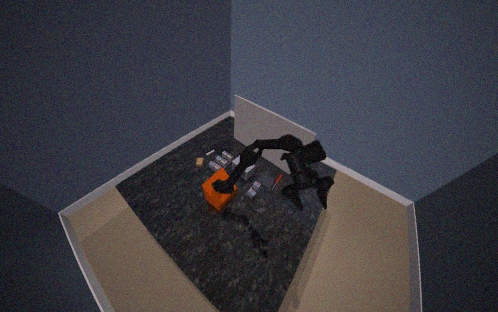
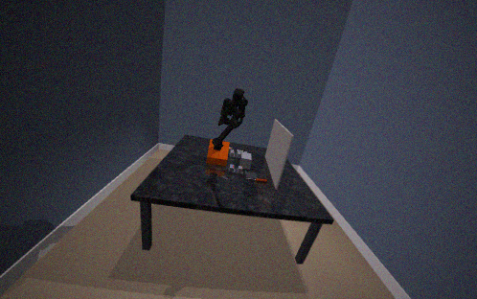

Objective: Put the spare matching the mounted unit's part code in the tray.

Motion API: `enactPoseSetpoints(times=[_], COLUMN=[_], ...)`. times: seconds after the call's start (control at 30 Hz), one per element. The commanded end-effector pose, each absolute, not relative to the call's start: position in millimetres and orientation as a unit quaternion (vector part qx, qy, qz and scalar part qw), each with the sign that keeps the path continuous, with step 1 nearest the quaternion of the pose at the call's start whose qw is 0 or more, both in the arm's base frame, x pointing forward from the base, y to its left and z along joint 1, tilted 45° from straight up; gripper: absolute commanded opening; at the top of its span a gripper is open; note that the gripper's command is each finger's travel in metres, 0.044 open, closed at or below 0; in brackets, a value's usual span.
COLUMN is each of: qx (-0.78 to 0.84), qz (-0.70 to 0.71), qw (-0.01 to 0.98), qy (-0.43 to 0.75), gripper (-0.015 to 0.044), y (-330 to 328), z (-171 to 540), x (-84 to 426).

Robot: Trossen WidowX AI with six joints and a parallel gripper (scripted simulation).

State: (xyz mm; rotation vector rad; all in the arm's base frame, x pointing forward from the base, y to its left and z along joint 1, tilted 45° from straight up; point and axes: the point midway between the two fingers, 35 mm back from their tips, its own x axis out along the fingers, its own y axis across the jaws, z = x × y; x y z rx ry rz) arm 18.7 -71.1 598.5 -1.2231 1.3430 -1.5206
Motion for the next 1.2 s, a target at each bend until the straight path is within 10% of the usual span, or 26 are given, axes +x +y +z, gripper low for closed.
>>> enactPoseSetpoints(times=[0.0, 0.6, 1.17], qx=[-0.430, -0.141, 0.005], qz=[-0.600, -0.452, -0.287], qw=[0.475, 0.795, 0.798], qy=[0.480, 0.379, 0.530], gripper=[0.0440, 0.0440, 0.0440], y=[-106.7, -266.7, -219.5], z=[584.7, 466.0, 295.5], x=[-3.3, 89.9, 305.3])
